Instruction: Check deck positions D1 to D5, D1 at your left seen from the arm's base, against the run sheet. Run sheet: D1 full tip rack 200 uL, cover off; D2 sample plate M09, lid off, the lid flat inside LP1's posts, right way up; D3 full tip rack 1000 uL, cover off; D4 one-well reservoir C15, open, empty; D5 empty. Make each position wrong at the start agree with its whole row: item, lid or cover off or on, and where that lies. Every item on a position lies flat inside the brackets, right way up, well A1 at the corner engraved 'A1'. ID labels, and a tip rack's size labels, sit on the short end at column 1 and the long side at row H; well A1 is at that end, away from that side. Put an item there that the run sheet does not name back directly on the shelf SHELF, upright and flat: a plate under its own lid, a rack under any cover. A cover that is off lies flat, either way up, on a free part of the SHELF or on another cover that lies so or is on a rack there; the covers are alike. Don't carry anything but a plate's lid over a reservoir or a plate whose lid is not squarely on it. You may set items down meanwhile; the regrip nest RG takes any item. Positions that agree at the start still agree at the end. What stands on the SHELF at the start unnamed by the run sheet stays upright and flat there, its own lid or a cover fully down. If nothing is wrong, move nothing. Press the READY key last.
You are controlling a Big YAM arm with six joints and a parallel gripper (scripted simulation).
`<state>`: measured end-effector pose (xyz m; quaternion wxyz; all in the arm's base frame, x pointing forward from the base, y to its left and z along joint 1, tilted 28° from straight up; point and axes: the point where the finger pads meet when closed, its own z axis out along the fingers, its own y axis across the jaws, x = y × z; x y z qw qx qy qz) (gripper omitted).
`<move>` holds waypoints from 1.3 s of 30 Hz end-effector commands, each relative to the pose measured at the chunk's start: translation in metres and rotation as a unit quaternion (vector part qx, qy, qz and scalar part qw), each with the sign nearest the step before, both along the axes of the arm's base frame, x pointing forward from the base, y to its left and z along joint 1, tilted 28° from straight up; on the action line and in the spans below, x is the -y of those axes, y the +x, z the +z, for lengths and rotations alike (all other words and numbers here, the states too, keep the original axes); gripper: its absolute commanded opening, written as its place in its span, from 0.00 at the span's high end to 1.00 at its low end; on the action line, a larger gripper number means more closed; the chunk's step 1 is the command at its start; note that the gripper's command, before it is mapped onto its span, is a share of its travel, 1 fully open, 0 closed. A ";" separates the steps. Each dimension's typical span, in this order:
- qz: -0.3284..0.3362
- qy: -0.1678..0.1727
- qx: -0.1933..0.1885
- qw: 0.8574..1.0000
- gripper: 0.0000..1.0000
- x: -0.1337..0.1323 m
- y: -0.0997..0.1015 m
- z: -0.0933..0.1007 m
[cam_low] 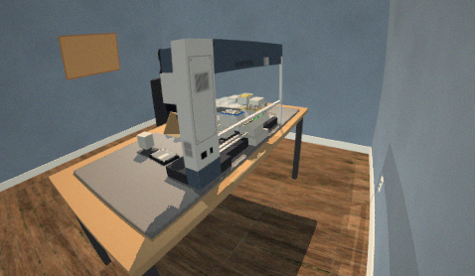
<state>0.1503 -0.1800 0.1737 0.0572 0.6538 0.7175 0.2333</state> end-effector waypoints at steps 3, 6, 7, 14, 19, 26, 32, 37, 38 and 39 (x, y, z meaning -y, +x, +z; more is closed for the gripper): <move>0.000 -0.040 0.015 0.999 1.00 0.043 0.004 0.014; 0.012 -0.051 0.019 0.998 1.00 0.038 0.009 0.020; 0.010 -0.051 0.019 0.998 1.00 0.038 0.008 0.020; 0.008 -0.040 0.015 0.999 1.00 0.038 0.008 0.014; 0.008 -0.040 0.015 0.999 1.00 0.038 0.008 0.014; 0.008 -0.040 0.015 0.999 1.00 0.038 0.008 0.014; 0.008 -0.040 0.015 0.999 1.00 0.038 0.008 0.014; 0.008 -0.040 0.015 0.999 1.00 0.038 0.008 0.014; 0.008 -0.040 0.015 0.999 1.00 0.038 0.008 0.014; 0.008 -0.040 0.015 0.999 1.00 0.038 0.008 0.014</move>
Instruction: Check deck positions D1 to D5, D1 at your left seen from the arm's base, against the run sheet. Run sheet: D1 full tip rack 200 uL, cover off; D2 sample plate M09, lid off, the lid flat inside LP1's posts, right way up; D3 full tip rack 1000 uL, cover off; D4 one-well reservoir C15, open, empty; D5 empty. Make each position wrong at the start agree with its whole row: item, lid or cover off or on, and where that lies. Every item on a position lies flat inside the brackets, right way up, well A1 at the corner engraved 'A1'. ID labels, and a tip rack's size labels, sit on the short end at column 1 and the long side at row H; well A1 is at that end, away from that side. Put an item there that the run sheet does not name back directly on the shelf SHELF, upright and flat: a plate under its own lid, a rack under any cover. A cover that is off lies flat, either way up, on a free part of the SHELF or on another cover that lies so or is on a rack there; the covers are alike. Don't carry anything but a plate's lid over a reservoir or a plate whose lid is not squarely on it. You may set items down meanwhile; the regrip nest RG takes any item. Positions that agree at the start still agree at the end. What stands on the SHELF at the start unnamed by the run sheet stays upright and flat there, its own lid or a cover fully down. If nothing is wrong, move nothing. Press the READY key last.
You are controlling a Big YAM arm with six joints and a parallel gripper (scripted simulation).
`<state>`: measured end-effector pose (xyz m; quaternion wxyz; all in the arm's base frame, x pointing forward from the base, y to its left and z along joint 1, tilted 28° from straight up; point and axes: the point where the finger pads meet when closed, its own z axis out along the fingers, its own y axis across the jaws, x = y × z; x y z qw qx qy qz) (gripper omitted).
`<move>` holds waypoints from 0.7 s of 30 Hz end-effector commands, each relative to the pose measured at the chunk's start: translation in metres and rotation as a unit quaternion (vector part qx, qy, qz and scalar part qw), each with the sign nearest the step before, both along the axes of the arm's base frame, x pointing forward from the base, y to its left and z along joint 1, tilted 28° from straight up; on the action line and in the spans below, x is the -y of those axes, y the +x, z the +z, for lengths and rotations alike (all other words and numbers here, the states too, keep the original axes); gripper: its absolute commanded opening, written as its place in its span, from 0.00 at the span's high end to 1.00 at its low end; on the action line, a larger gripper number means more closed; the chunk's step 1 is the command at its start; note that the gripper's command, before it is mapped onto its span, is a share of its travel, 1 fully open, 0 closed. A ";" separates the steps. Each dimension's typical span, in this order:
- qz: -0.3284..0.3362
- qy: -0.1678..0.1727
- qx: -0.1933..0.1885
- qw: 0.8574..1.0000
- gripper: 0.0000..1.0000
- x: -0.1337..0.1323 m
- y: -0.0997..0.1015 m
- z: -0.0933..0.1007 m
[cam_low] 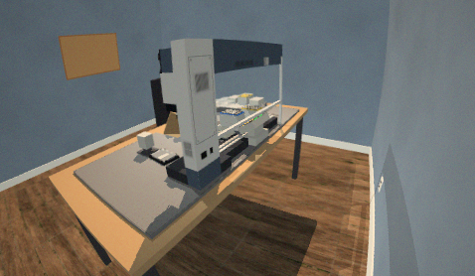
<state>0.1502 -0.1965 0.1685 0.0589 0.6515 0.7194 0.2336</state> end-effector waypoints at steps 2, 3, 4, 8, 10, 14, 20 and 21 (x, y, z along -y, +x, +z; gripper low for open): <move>0.005 -0.039 0.014 0.999 1.00 0.022 0.008 0.020; 0.005 -0.039 0.014 0.999 1.00 0.022 0.008 0.020; 0.005 -0.039 0.014 0.999 1.00 0.022 0.008 0.020; -0.047 -0.019 -0.001 0.999 1.00 0.046 0.001 0.012; -0.065 -0.011 -0.006 0.998 1.00 0.056 -0.001 0.009; -0.078 -0.005 -0.010 0.997 1.00 0.075 -0.004 0.002; -0.069 -0.010 -0.007 0.998 1.00 0.100 -0.007 -0.007; -0.069 -0.010 -0.007 0.998 1.00 0.100 -0.007 -0.007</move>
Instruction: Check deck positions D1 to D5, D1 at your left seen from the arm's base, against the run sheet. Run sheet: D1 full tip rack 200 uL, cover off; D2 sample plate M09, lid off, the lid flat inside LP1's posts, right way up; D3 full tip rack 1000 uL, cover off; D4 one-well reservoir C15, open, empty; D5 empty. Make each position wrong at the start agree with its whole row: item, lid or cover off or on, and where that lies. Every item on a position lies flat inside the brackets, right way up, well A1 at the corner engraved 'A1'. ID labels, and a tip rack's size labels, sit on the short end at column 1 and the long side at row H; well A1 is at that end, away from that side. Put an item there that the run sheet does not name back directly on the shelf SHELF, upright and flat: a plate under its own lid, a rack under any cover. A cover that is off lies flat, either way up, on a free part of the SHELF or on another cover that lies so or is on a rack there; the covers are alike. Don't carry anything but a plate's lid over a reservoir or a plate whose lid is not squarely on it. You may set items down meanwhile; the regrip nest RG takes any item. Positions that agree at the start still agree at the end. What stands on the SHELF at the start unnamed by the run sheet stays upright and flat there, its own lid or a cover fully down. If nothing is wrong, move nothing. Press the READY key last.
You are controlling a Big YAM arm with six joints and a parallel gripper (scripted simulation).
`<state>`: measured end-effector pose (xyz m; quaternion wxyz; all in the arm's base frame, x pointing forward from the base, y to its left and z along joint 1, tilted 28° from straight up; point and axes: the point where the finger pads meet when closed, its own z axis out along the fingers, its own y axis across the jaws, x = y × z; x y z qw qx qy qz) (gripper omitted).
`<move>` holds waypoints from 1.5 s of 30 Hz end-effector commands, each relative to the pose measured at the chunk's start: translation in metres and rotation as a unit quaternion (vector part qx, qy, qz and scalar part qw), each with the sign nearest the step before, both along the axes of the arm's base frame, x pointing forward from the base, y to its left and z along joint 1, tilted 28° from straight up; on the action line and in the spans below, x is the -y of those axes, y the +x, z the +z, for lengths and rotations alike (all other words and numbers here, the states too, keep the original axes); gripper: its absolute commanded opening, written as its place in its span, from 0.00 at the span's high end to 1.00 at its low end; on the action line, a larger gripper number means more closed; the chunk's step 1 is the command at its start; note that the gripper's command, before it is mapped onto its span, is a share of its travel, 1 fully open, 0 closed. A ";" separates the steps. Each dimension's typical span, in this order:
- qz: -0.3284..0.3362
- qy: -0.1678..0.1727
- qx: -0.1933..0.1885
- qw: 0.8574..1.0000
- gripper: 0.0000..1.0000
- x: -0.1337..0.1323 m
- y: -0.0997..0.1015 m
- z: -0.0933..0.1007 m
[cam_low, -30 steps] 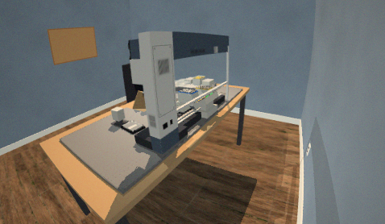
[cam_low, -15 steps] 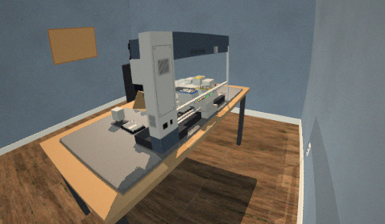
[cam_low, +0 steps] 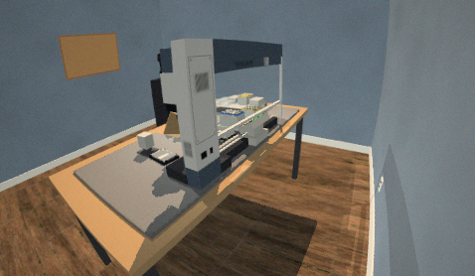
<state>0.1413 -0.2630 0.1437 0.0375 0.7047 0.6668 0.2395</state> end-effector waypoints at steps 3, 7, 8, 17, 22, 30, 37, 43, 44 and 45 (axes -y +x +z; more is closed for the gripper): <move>-0.001 -0.044 0.010 0.999 1.00 0.048 -0.001 0.013; 0.000 -0.044 0.010 0.999 1.00 0.052 -0.001 0.011; 0.005 -0.044 0.011 0.999 1.00 0.051 0.003 0.011; 0.005 -0.051 0.012 0.999 1.00 0.048 0.003 0.016; 0.005 -0.051 0.012 0.999 1.00 0.048 0.003 0.016; 0.005 -0.051 0.012 0.999 1.00 0.048 0.003 0.016; 0.005 -0.051 0.012 0.999 1.00 0.048 0.003 0.016; 0.005 -0.051 0.012 0.999 1.00 0.048 0.003 0.016; 0.005 -0.051 0.012 0.999 1.00 0.048 0.003 0.016; 0.005 -0.051 0.012 0.999 1.00 0.048 0.003 0.016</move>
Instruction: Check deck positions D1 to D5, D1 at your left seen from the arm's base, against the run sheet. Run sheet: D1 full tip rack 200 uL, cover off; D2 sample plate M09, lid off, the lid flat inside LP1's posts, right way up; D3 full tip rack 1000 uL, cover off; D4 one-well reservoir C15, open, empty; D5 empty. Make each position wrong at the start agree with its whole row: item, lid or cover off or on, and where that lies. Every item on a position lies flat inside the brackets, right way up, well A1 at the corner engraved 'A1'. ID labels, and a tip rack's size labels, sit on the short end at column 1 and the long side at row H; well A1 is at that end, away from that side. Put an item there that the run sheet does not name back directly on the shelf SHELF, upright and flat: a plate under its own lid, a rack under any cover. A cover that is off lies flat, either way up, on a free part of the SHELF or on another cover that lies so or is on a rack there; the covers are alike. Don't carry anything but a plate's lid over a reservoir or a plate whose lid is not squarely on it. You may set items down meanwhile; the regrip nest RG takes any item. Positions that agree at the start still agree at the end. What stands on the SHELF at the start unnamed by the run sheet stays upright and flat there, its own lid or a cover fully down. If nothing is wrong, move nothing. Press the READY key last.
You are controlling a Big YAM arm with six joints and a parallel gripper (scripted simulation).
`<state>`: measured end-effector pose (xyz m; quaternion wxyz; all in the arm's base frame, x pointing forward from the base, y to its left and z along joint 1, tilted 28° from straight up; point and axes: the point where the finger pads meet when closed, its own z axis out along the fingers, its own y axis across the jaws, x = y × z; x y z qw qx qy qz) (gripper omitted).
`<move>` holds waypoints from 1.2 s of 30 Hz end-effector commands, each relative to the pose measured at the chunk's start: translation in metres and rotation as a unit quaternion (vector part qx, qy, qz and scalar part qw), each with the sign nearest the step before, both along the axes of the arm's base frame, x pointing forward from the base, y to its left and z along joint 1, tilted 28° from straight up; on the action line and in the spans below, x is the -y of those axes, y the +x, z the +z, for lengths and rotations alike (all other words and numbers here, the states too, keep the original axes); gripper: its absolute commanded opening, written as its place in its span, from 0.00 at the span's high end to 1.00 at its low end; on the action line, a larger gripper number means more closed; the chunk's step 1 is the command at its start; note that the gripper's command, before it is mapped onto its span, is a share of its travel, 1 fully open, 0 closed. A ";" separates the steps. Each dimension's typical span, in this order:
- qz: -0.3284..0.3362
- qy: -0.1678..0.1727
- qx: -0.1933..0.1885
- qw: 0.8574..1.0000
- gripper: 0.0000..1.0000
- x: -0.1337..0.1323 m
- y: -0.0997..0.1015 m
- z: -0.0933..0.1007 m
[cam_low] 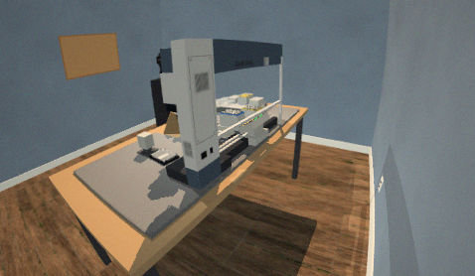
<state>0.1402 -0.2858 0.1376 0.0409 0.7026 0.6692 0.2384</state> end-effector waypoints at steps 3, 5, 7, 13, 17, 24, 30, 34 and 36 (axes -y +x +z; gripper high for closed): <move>-0.031 -0.028 0.000 0.999 1.00 0.039 -0.002 0.014; -0.040 -0.024 -0.002 0.999 1.00 0.044 -0.003 0.012; -0.041 -0.024 -0.002 0.999 1.00 0.049 -0.004 0.011; -0.031 -0.029 0.000 0.999 1.00 0.078 -0.008 0.000; -0.031 -0.029 -0.001 0.999 1.00 0.097 -0.011 -0.006; -0.032 -0.029 -0.001 0.999 1.00 0.121 -0.015 -0.014; -0.026 -0.040 0.001 0.999 1.00 0.119 -0.010 -0.005; -0.028 -0.039 0.001 0.999 1.00 0.119 -0.010 -0.006; -0.028 -0.039 0.001 0.999 1.00 0.119 -0.010 -0.006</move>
